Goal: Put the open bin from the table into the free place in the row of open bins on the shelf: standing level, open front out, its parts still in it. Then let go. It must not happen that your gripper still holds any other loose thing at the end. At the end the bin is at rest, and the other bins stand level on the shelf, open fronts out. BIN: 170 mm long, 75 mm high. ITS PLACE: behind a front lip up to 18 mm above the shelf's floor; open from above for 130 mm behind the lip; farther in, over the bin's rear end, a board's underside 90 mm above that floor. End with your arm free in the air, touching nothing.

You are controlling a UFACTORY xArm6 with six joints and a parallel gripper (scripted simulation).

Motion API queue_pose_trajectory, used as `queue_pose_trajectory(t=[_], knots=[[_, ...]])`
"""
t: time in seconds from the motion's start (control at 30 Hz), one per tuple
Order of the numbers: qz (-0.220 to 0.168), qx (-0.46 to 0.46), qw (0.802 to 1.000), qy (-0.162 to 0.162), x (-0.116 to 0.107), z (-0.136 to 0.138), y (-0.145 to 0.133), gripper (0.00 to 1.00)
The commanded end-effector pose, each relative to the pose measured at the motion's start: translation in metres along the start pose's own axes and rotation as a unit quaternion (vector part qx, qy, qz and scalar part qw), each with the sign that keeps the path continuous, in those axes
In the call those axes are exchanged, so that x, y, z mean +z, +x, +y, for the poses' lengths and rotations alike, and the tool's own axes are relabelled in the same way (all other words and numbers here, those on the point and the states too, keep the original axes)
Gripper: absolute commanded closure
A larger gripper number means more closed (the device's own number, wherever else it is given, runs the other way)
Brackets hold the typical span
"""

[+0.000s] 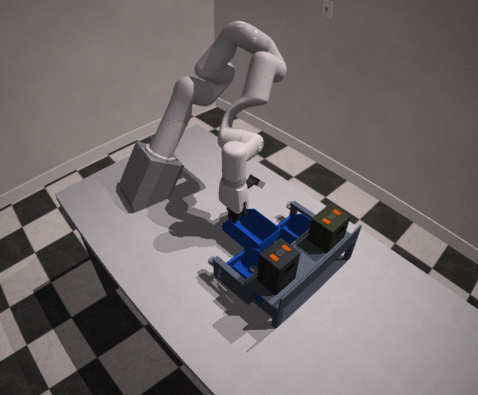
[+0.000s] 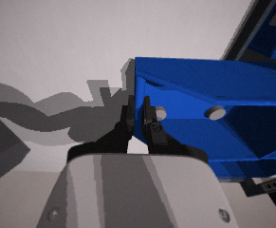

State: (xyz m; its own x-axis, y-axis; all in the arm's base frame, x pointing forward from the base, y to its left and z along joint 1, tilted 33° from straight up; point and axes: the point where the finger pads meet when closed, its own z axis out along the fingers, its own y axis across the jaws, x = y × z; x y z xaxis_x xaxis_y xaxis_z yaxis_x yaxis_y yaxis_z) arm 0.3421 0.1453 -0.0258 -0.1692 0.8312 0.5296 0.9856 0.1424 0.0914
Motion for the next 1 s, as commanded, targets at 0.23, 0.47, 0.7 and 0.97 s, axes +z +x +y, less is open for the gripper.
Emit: queue_pose_trajectory(t=[0.23,0.47,0.7,0.97], knots=[[0.000,0.000,1.000,-0.001,-0.001,0.011,0.000,1.00],[0.000,0.000,1.000,-0.001,-0.001,0.011,0.000,1.00],[0.000,0.000,1.000,-0.001,-0.001,0.019,0.000,1.00],[0.000,0.000,1.000,-0.001,-0.001,0.021,0.000,1.00]])
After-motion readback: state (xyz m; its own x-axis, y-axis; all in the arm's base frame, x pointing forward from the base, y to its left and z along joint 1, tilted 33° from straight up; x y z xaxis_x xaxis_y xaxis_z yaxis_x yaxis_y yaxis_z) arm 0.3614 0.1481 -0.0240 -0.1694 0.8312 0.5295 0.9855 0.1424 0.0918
